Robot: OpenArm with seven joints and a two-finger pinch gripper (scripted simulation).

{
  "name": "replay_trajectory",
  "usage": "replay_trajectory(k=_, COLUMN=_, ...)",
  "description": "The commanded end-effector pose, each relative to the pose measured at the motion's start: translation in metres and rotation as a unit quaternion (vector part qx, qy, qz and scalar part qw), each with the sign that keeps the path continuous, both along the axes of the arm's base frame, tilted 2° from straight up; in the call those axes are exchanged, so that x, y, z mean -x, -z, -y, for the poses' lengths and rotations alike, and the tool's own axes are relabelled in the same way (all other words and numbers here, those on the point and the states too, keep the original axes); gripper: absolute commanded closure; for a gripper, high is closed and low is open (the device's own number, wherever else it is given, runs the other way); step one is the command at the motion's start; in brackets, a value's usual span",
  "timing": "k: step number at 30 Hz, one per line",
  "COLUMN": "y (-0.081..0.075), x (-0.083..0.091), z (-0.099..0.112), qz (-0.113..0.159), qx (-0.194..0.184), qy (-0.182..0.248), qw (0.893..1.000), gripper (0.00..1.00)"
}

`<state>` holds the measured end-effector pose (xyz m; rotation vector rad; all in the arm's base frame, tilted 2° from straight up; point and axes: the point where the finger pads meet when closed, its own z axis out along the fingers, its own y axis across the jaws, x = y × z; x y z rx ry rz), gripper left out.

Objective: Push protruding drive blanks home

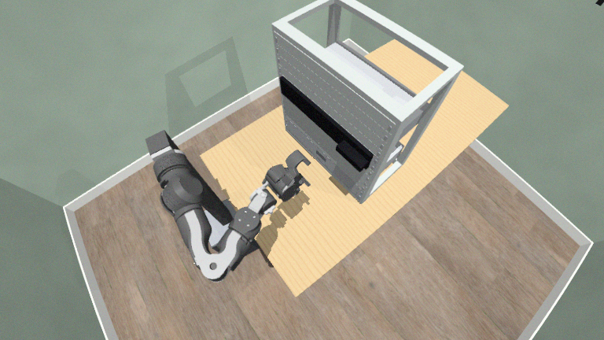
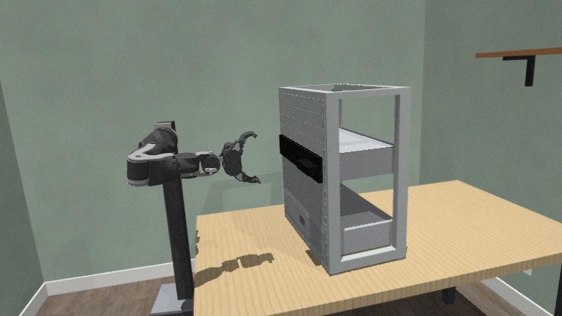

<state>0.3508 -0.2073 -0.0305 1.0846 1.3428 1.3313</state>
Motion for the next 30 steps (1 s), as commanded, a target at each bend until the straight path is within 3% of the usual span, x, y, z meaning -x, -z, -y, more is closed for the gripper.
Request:
replay_trajectory(k=1, y=0.0, x=-0.003, z=0.0, qz=-0.007, qx=0.008, qy=0.002, qw=1.0, gripper=0.0)
replay_trajectory(k=12, y=-0.011, x=-0.022, z=-0.003, qz=-0.007, qx=0.008, qy=0.002, qw=1.0, gripper=0.0)
replay_trajectory(k=30, y=-0.013, x=-0.025, z=-0.004, qz=-0.006, qx=0.008, qy=0.001, qw=1.0, gripper=0.0)
